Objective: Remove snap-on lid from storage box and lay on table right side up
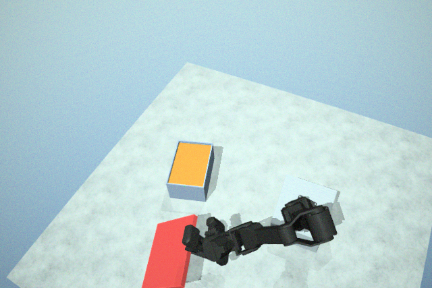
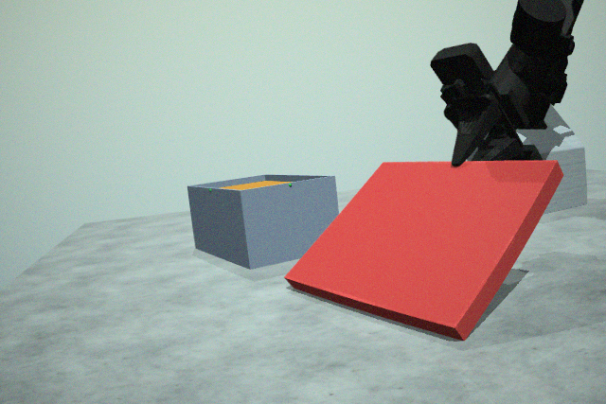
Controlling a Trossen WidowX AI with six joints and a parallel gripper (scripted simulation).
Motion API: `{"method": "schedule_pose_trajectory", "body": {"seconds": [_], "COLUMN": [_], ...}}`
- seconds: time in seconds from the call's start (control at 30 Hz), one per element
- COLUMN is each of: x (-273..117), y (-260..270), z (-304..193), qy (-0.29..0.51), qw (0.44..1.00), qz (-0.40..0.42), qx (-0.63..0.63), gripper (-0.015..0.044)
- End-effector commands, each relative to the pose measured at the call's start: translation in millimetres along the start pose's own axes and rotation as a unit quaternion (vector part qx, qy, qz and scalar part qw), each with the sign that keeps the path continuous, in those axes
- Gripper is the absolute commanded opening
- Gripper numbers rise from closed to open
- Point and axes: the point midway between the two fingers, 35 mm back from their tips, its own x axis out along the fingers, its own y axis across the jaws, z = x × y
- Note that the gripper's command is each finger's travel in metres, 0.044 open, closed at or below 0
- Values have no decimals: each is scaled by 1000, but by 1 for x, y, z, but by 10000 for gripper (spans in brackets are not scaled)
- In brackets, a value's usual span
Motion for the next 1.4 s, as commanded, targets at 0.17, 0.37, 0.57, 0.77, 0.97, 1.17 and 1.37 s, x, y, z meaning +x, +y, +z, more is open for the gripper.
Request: {"method": "schedule_pose_trajectory", "body": {"seconds": [0.17, 0.37, 0.57, 0.77, 0.97, 1.17, 1.37], "x": [7, 10, 13, 16, 19, 22, 25], "y": [-18, -21, -25, -29, -33, -37, -41], "z": [6, 6, 6, 6, 6, 6, 6], "qy": [-7, -7, -7, -7, -7, -7, -7], "qw": [1000, 1000, 1000, 1000, 1000, 1000, 1000], "qz": [-18, -18, -18, -18, -18, -18, -18], "qx": [4, 4, 4, 4, 4, 4, 4], "gripper": [0, 0, 0, 0, 0, 0, 0]}}
